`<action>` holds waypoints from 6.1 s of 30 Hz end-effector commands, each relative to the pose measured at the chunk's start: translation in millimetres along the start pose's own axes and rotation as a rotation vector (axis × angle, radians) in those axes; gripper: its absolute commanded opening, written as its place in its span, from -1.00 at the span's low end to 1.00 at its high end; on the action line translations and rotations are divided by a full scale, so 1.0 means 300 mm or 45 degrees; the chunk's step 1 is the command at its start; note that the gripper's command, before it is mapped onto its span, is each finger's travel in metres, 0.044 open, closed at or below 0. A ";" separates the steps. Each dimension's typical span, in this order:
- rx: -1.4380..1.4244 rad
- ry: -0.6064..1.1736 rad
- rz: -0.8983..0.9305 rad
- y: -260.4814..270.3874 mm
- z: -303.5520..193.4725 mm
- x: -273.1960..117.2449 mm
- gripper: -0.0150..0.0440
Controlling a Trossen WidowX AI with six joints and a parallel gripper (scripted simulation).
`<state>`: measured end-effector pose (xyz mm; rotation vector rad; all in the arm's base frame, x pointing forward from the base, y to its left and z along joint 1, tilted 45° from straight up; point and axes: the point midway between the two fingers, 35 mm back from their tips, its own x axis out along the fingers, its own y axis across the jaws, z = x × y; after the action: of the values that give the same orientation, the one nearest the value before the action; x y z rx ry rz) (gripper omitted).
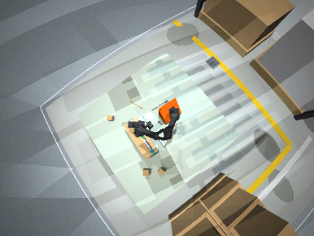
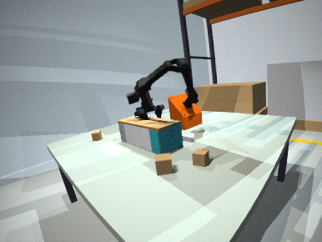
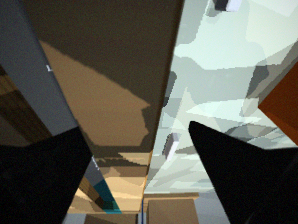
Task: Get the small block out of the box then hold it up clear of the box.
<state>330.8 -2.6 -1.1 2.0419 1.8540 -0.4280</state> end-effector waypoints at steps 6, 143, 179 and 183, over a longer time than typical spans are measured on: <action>0.006 0.007 -0.006 -0.005 -0.051 0.025 0.86; -5.484 -0.310 -1.892 -0.132 -0.698 -0.021 0.47; -5.588 -0.251 -2.102 -0.123 -0.594 0.308 0.47; -5.588 -0.249 -2.102 -0.124 -0.587 0.329 0.47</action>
<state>303.7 164.9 118.0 3.2289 0.7589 -1.9230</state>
